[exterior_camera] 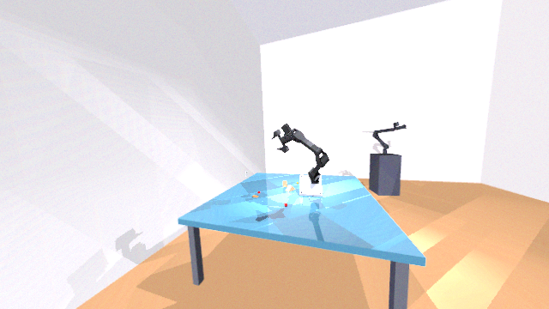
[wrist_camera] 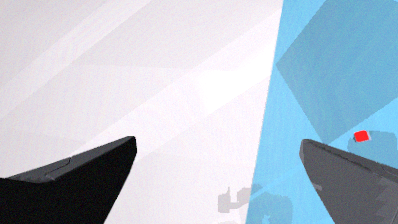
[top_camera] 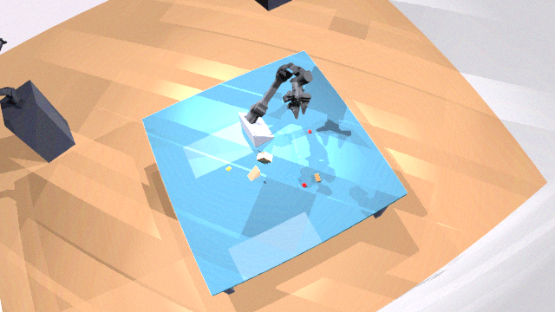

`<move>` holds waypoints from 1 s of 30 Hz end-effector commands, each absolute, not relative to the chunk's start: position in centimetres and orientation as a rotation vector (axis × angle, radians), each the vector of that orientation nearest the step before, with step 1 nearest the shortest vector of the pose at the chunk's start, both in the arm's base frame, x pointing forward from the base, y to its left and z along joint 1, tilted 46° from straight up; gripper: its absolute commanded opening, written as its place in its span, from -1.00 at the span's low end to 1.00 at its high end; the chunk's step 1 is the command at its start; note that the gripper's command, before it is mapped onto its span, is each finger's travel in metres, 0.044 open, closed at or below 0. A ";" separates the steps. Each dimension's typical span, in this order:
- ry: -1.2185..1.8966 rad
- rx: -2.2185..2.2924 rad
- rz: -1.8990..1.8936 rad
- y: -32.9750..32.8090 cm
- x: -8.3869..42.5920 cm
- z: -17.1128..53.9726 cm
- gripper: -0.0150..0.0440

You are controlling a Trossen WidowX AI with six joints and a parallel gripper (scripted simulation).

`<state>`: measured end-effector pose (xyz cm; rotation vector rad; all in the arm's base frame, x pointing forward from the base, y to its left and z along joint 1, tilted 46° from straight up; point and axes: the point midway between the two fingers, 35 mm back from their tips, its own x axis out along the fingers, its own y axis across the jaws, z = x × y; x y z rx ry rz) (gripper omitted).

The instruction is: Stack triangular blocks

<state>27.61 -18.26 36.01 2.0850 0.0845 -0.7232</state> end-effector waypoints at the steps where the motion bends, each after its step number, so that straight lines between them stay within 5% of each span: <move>1: 0.321 2.111 -0.891 -16.7 30.8 29.5 1.00; 10: 0.792 2.045 -1.376 -10.6 33.4 16.0 1.00; 19: 1.194 1.563 -1.942 -2.5 29.2 4.3 1.00; 30: 1.235 1.448 -2.024 -1.4 27.9 2.9 1.00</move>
